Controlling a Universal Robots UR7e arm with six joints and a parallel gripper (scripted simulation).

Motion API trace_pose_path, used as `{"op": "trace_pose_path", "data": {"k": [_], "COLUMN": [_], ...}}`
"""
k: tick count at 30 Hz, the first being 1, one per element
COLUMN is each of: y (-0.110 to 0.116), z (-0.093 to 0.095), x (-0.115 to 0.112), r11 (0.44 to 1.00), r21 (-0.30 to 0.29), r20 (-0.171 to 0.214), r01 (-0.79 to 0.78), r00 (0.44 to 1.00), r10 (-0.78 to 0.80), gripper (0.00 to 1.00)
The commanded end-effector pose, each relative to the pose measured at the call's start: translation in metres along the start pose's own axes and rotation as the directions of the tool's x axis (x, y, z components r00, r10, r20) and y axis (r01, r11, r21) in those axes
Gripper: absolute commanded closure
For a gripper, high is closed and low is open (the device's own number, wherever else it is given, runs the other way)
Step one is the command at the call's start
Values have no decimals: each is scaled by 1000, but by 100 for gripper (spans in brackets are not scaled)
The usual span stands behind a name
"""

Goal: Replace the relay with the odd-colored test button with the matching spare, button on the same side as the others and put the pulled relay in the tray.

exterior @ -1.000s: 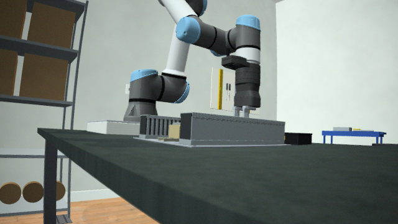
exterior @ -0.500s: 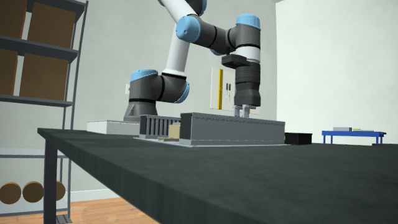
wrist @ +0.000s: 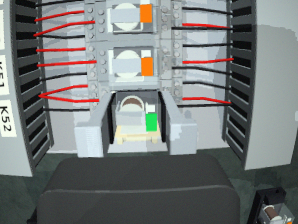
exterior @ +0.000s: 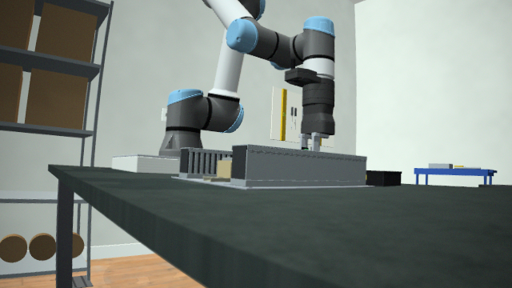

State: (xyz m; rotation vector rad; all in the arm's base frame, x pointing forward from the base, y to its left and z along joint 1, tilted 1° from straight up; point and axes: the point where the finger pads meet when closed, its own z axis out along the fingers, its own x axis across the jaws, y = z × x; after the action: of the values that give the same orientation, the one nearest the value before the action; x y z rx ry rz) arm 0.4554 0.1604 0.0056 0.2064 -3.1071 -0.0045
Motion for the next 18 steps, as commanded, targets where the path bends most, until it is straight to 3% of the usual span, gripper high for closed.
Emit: {"op": "trace_pose_path", "data": {"k": [1, 18], "y": [0, 0], "z": [-4, -8], "x": [-1, 0], "r11": [1000, 1000], "r21": [0, 0], "r20": [4, 4], "r01": [0, 0], "r00": [1000, 1000], "r10": [0, 0], "gripper": [100, 100]}}
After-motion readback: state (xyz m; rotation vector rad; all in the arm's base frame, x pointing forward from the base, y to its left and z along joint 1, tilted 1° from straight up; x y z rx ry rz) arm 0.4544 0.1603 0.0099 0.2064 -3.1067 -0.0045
